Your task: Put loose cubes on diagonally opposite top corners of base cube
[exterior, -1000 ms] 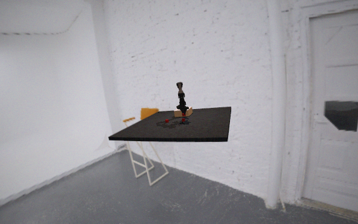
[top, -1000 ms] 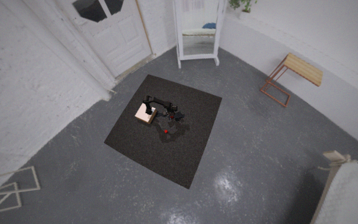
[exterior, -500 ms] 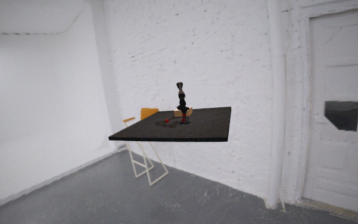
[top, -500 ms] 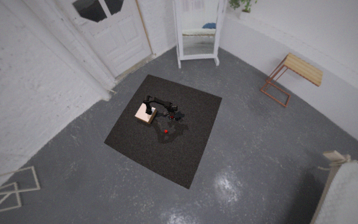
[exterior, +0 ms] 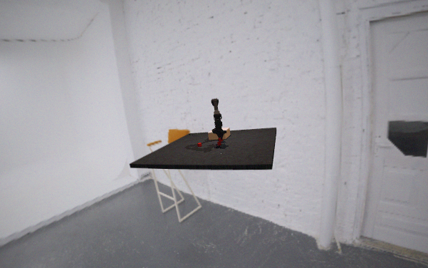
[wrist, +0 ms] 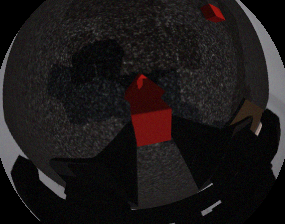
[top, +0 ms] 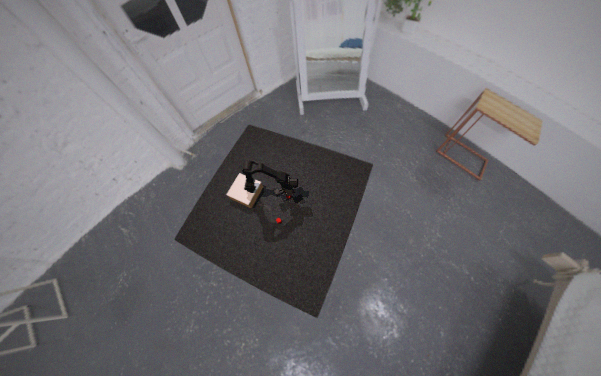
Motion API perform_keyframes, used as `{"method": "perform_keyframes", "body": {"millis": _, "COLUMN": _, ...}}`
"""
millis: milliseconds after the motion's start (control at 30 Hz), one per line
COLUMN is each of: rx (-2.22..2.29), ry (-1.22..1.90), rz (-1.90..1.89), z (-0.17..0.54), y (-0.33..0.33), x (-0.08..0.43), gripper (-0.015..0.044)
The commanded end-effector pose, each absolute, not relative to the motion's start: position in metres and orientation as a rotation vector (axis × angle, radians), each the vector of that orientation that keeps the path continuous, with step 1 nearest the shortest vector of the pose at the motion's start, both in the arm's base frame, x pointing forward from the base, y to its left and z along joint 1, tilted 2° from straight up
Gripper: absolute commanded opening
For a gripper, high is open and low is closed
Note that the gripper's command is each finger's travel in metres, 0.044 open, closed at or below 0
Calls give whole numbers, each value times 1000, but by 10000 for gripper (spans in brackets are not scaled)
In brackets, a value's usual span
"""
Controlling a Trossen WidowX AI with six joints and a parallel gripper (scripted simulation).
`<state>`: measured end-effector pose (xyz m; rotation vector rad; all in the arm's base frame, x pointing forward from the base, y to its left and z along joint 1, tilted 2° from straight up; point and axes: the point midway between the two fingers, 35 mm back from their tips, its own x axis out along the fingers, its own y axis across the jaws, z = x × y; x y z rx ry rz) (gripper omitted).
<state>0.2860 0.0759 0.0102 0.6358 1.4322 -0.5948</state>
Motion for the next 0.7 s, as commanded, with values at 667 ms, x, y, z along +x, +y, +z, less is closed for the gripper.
{"method": "perform_keyframes", "body": {"millis": 667, "rx": 628, "ry": 1433, "rz": -596, "z": 7, "y": 75, "x": 285, "gripper": 157}}
